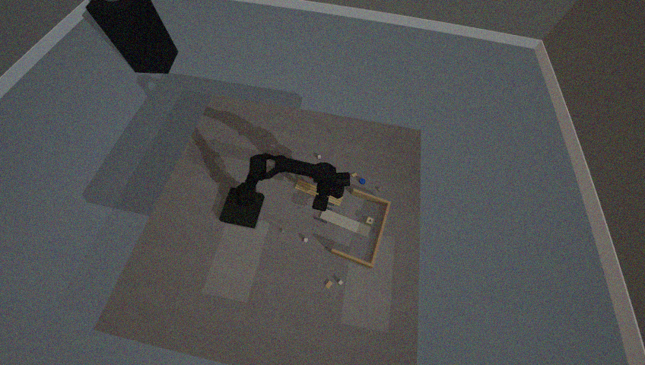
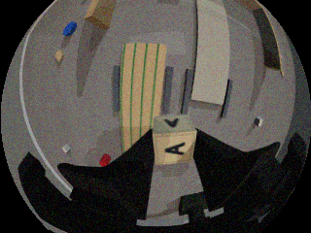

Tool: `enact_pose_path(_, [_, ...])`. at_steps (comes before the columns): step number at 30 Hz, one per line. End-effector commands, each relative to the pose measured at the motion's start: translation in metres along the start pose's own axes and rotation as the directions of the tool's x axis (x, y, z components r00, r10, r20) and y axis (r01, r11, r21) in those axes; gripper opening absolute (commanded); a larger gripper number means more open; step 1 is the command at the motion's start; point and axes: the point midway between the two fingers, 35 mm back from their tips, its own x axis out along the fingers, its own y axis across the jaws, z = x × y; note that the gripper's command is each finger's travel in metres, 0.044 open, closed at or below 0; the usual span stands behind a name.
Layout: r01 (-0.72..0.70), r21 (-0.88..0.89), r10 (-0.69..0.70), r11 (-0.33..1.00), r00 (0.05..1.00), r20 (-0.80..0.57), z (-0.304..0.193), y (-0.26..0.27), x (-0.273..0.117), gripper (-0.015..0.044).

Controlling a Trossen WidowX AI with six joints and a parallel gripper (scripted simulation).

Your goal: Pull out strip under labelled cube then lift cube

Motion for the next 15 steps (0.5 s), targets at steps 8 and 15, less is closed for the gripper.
enact_pose_path(8, [-0.001, 0.003, 0.001, 1.0, 1.0, -0.007, -0.04, -0.011, 0.002, 0.0])
enact_pose_path(15, [0.0, 0.003, 0.0, 1.0, 1.0, -0.009, -0.063, -0.017, 0.004, 0.0])
